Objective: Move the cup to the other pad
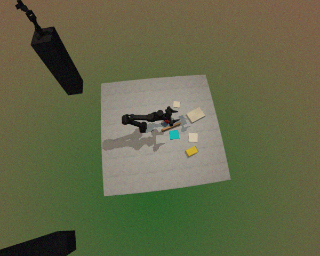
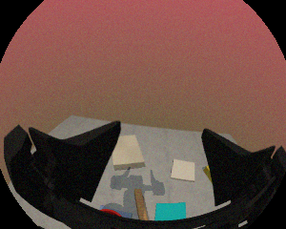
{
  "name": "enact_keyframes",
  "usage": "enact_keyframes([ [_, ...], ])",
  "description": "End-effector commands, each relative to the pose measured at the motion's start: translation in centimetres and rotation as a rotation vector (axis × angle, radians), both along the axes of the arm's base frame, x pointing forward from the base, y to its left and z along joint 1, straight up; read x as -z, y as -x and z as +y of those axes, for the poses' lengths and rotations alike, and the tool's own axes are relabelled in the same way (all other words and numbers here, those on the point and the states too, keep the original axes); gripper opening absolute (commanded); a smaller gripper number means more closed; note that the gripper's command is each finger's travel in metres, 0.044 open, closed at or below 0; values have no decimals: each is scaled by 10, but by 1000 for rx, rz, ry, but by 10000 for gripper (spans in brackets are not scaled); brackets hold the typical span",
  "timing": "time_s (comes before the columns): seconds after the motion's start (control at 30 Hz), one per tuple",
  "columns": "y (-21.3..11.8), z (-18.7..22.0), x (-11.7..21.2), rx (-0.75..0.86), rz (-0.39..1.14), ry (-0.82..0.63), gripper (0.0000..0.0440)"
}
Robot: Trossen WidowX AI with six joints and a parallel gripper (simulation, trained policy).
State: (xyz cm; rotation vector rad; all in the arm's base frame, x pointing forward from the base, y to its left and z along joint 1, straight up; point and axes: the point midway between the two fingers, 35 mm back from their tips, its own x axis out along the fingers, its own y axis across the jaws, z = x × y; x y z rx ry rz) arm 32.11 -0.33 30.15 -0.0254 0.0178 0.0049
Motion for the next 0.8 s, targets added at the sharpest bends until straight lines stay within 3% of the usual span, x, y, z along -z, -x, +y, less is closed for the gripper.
enact_keyframes([
  [0.0, 0, 1, -1, -2, 0, 1, 374],
  [0.43, 3, 8, -1, -18, 73, -16, 45],
  [0.77, 1, 18, 0, -39, 169, -85, 97],
])
